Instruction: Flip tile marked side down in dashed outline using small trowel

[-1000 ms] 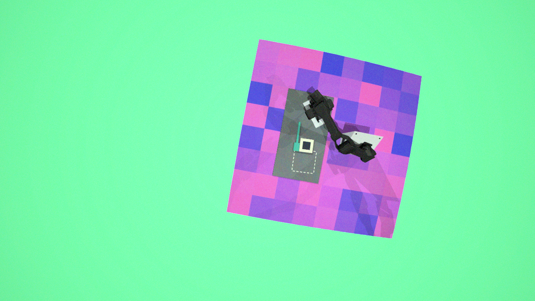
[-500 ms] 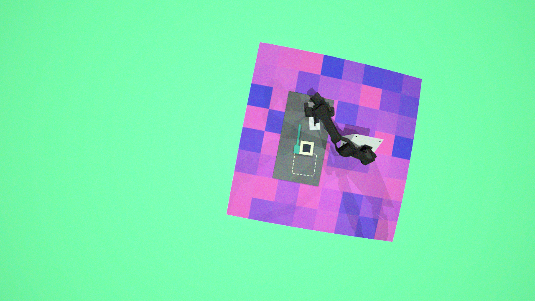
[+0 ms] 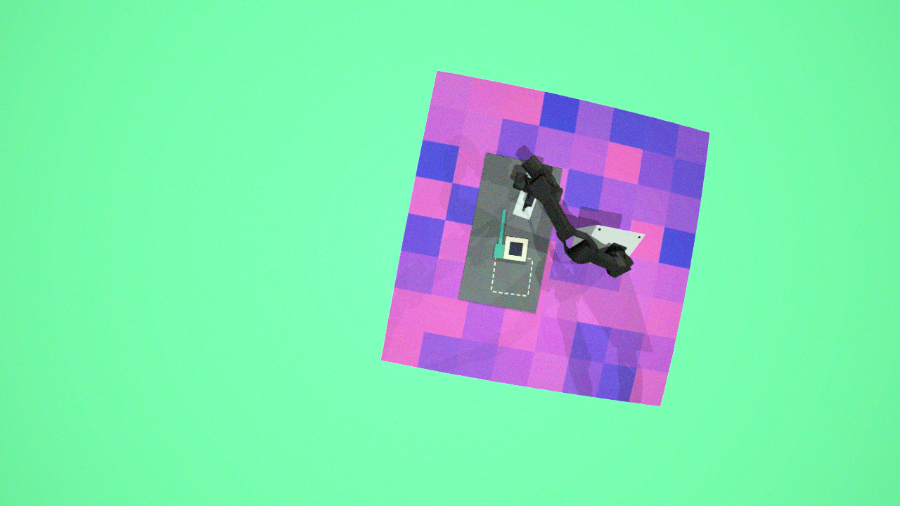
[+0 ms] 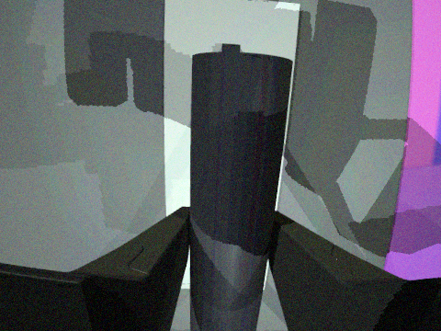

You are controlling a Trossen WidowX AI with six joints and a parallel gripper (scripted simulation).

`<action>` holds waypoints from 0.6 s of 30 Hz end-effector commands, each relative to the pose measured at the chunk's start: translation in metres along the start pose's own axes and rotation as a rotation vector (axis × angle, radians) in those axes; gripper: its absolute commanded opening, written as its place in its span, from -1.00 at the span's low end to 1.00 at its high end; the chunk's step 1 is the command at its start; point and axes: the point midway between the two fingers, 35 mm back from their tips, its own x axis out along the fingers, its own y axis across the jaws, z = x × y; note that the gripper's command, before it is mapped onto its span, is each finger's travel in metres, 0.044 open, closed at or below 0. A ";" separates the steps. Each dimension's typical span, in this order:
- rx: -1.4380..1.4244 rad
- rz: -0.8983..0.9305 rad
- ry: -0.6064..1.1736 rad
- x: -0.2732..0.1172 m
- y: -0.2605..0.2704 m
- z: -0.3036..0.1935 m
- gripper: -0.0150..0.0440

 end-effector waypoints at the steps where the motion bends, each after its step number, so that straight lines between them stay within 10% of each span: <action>1: 0.023 -0.001 0.001 0.000 -0.001 0.000 0.04; 6: 0.023 -0.001 0.001 0.000 -0.001 0.000 0.42; 18: 0.023 -0.001 0.001 0.000 -0.001 0.000 0.42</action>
